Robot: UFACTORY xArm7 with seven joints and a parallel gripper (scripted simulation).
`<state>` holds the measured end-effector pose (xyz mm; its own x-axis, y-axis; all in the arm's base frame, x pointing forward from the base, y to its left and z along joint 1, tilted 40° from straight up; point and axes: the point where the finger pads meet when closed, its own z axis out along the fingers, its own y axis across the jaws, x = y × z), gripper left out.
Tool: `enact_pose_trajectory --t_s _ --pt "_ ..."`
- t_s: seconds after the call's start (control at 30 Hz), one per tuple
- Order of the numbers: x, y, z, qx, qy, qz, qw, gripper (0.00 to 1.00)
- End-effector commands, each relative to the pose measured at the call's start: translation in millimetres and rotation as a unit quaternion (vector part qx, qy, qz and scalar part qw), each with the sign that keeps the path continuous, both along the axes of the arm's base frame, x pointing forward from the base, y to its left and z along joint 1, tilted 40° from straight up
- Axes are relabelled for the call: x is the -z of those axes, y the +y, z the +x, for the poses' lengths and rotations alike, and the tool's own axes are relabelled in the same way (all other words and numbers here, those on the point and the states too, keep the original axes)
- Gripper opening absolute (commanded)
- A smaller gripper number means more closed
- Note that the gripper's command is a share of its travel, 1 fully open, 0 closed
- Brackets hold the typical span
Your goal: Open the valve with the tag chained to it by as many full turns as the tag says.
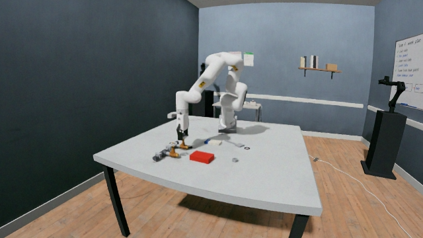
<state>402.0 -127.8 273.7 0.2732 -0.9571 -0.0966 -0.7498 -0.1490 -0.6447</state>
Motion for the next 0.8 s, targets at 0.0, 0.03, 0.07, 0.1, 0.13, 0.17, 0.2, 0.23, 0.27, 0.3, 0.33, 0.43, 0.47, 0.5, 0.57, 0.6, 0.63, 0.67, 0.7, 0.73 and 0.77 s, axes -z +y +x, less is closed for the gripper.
enact_pose_trajectory --t_s 0.0,0.03,0.07,0.1,0.13,0.17,0.2,0.23,0.27,0.3,0.33,0.43,0.47,0.5,0.57,0.6,0.63,0.67,0.7,0.73,0.77 --pt "-1.8 -1.1 0.2 0.011 0.009 0.001 1.000 1.00" --pt "-1.8 -1.1 0.2 0.011 0.009 0.001 1.000 1.00" --pt "-1.8 -1.1 0.2 0.011 0.009 0.001 1.000 1.00" --pt "-1.8 -1.1 0.2 0.011 0.009 0.001 1.000 0.00" --pt "-1.8 -1.1 0.2 0.011 0.009 0.001 1.000 0.00" --pt "-1.8 -1.1 0.2 0.011 0.009 0.001 1.000 0.00" --pt "-1.8 -1.1 0.2 0.011 0.009 0.001 1.000 0.00" --pt "-1.8 -1.1 0.2 0.011 0.009 0.001 1.000 0.00" --pt "-1.8 -1.1 0.2 0.011 0.009 0.001 1.000 0.00" --pt "-1.8 -1.1 0.2 0.011 0.009 0.001 1.000 0.00" --pt "-1.8 -1.1 0.2 0.011 0.009 0.001 1.000 0.00" --pt "-1.8 -1.1 0.2 0.011 0.009 0.001 1.000 0.00" --pt "-1.8 -1.1 0.2 0.011 0.009 0.001 1.000 0.00" --pt "-1.8 -1.1 0.2 0.011 0.009 0.001 1.000 0.00" --pt "-1.8 -1.1 0.2 0.011 0.009 0.001 1.000 0.00" --pt "-1.8 -1.1 0.2 0.011 0.009 0.001 1.000 0.00" --pt "-1.8 -1.1 0.2 0.011 0.009 0.001 1.000 0.00" --pt "-1.8 -1.1 0.2 0.011 0.009 0.001 1.000 0.00" --pt "-1.8 -1.1 0.2 0.011 0.009 0.001 1.000 0.00" --pt "-1.8 -1.1 0.2 0.011 0.009 0.001 1.000 0.00" --pt "-1.8 -1.1 0.2 0.011 0.009 0.001 1.000 0.00"
